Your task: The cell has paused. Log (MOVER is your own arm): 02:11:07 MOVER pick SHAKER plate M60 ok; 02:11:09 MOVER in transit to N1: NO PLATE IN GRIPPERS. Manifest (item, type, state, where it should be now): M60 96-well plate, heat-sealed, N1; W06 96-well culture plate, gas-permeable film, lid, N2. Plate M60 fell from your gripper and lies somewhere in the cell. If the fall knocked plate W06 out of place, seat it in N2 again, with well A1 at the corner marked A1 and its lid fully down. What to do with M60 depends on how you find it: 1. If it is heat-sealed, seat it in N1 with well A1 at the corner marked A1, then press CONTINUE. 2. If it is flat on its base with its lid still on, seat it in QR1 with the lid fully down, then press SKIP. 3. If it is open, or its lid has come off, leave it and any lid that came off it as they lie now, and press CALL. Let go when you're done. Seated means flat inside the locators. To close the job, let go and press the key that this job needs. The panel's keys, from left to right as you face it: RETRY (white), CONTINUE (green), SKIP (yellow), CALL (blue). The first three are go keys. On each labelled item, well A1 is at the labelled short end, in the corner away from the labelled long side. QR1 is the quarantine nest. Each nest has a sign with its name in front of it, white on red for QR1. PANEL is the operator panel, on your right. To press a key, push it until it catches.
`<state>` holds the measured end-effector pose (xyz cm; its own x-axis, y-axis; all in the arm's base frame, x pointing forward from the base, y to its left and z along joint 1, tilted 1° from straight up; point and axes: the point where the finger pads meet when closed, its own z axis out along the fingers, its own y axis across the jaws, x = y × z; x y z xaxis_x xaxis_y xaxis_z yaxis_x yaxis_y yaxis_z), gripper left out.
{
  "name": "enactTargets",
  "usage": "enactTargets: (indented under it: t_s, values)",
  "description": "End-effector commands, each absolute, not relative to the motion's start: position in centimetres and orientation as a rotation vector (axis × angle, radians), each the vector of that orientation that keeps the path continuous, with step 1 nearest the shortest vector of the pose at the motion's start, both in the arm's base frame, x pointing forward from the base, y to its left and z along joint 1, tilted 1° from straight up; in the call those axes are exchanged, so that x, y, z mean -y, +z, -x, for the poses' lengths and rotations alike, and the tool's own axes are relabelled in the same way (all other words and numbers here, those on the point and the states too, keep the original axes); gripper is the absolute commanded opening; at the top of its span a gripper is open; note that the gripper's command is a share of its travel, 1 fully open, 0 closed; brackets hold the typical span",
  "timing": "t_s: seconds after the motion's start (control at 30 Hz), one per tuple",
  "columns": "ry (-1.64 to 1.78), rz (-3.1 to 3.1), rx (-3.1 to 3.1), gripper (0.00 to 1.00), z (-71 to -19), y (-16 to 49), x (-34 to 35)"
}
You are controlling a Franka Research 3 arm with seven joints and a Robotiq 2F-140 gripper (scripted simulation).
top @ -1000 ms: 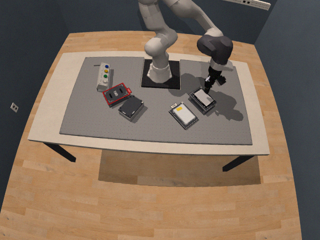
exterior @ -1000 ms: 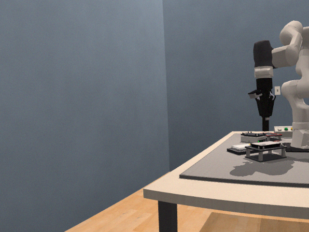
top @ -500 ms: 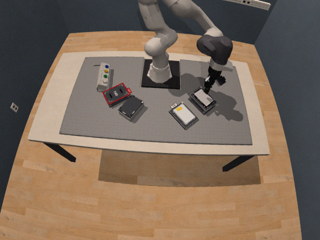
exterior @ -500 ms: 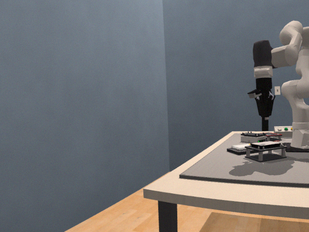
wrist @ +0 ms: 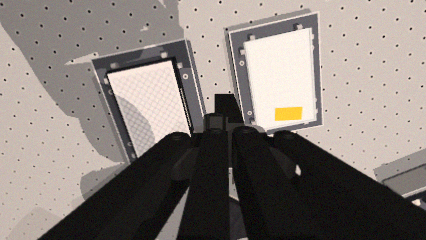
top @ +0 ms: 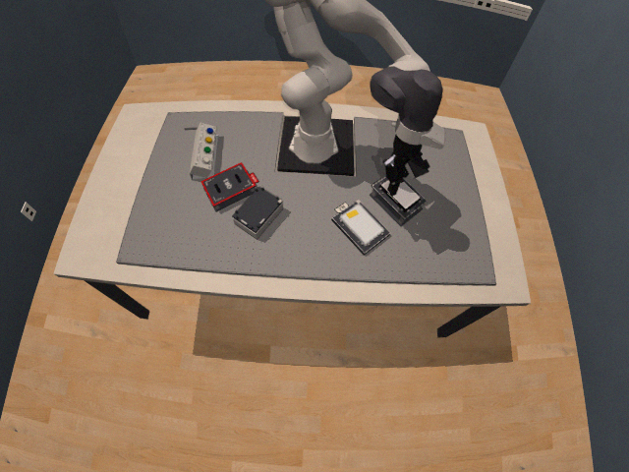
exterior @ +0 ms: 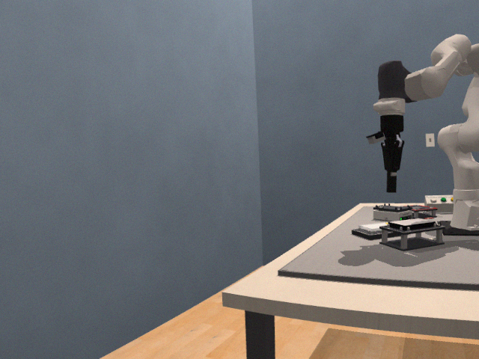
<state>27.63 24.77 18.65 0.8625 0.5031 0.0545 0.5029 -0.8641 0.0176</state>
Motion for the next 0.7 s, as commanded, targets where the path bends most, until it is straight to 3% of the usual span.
enactTargets:
  t_s: [0.0, 0.17, 0.23, 0.37, 0.67]
  values:
    - [0.102, -3.052, -0.643, 0.1, -30.0, 20.0, -20.8]
    - [0.14, -3.09, -0.331, 0.1, -33.5, 22.1, -13.2]
    - [0.14, -3.09, -0.331, 0.1, -33.5, 22.1, -13.2]
    - [0.165, -3.098, -0.032, 0.1, -35.2, 23.7, -5.5]
    - [0.178, -3.005, 0.711, 0.1, -33.2, 24.8, 11.0]
